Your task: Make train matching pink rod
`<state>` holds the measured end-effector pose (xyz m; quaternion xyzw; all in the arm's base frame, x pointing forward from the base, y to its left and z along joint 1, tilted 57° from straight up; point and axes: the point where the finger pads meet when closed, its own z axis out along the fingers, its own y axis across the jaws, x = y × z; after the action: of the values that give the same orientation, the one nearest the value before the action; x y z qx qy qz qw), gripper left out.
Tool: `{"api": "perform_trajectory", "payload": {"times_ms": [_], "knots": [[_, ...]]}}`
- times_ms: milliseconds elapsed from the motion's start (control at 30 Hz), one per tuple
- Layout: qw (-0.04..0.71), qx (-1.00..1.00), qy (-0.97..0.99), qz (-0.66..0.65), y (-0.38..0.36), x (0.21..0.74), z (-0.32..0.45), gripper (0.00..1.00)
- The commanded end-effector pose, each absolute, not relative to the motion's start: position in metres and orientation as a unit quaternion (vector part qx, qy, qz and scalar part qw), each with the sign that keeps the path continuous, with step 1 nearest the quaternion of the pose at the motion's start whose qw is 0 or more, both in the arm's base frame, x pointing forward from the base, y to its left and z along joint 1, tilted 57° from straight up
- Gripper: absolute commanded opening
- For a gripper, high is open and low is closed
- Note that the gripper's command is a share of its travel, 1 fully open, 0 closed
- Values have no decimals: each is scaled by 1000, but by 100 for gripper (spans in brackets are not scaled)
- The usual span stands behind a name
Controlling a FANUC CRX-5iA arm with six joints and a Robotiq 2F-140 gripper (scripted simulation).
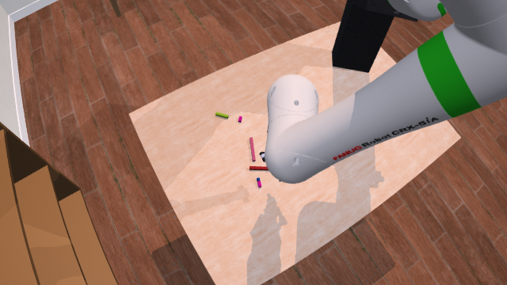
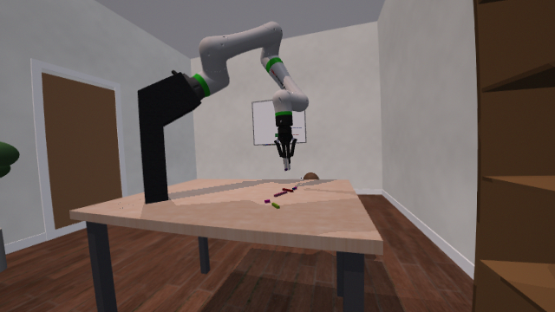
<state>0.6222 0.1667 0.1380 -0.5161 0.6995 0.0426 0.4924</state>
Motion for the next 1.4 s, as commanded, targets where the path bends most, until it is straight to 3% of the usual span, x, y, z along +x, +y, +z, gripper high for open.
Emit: {"api": "perform_trajectory", "payload": {"times_ms": [0, 1367], "knots": [[472, -465, 745, 80, 160, 653, 166, 3], [469, -440, 760, 94, 189, 702, 148, 3]]}}
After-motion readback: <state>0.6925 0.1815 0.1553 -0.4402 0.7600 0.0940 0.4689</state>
